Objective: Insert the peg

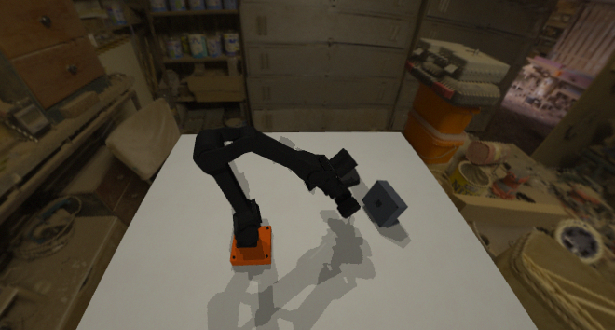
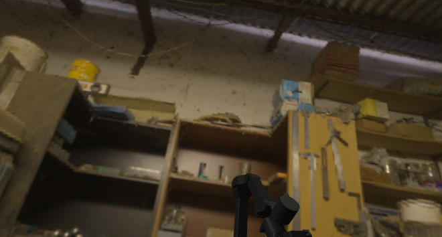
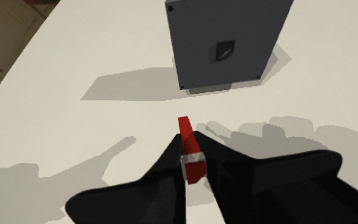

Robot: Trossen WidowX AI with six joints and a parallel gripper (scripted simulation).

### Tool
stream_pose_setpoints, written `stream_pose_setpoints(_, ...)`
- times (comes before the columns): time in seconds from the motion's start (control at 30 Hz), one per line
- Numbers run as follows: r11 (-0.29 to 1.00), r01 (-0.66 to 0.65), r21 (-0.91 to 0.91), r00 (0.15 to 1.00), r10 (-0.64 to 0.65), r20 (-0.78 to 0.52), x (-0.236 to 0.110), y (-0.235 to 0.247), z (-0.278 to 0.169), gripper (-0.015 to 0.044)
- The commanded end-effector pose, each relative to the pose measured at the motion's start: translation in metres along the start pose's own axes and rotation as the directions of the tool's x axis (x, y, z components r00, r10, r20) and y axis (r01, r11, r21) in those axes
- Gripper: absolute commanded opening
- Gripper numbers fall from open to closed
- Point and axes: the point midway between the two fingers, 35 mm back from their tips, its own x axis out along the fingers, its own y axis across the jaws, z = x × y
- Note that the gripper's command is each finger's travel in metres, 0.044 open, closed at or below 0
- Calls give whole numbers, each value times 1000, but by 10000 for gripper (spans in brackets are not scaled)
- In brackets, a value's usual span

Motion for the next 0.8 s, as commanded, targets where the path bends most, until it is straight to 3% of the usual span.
stream_pose_setpoints(0.0,1000,-1,-3,1000,1,20,0,-2,-2,0)
stream_pose_setpoints(0.77,1000,17,6,988,-18,151,-3,-17,0,0)
